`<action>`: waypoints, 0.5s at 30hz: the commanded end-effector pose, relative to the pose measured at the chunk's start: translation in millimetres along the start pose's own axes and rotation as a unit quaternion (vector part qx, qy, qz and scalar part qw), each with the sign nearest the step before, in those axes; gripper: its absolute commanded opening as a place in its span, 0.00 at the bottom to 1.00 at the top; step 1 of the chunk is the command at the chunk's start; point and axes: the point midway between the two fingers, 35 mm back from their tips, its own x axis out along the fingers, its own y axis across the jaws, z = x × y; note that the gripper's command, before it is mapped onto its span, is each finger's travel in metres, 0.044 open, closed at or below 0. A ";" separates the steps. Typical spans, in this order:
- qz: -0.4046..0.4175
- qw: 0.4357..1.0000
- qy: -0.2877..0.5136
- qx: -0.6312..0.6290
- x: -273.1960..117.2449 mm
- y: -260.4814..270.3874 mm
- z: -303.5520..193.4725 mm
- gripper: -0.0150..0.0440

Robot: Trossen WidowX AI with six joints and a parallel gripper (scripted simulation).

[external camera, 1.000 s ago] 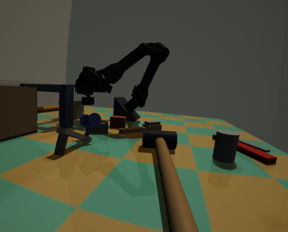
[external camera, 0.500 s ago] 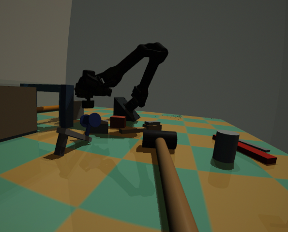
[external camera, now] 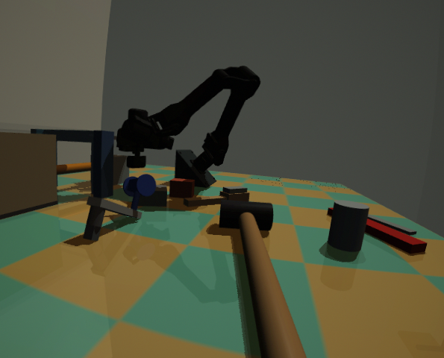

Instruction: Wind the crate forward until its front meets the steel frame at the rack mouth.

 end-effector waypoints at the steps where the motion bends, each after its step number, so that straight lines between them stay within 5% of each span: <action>1: -0.003 1.000 0.000 0.002 -3.0 0.4 -0.4 0.25; 15: -0.003 1.000 0.000 0.002 -5.0 5.9 -0.5 0.25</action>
